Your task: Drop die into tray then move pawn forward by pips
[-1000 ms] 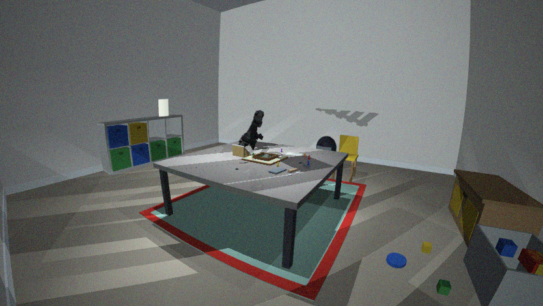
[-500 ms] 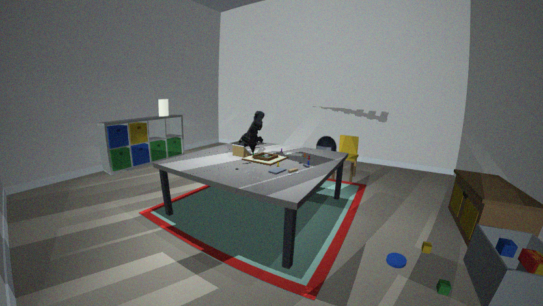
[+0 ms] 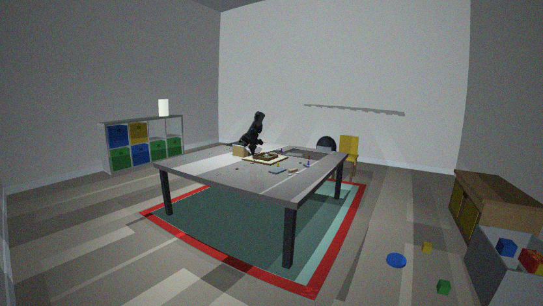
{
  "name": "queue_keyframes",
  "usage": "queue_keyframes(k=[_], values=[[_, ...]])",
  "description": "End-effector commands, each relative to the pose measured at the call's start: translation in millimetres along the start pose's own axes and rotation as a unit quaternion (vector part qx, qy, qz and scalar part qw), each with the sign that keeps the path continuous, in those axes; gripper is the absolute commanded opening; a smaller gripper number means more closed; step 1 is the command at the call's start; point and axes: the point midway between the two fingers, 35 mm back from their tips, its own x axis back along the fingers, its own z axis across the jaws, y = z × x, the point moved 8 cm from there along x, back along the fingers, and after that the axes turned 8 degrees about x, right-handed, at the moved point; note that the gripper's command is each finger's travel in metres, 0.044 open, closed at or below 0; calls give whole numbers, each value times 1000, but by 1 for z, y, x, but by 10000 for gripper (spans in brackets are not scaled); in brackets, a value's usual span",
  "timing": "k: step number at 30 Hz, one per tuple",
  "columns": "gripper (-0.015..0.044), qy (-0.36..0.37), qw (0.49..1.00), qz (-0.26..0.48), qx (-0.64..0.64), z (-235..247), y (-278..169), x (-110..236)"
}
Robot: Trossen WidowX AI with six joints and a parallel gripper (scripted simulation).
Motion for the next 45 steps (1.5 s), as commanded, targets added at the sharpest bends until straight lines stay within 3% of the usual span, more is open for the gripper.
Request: queue_keyframes(k=[1,6,16,20,45], values=[[200,3,1000,-1,-4,1,0,-5],[69,3,1000,-1,-4,1,0,-5],[2,3,1000,-1,-4,1,0,-5],[0,2,1000,-1,-4,-1,0,2],[0,2,1000,1,-5,-3,-2,122]])
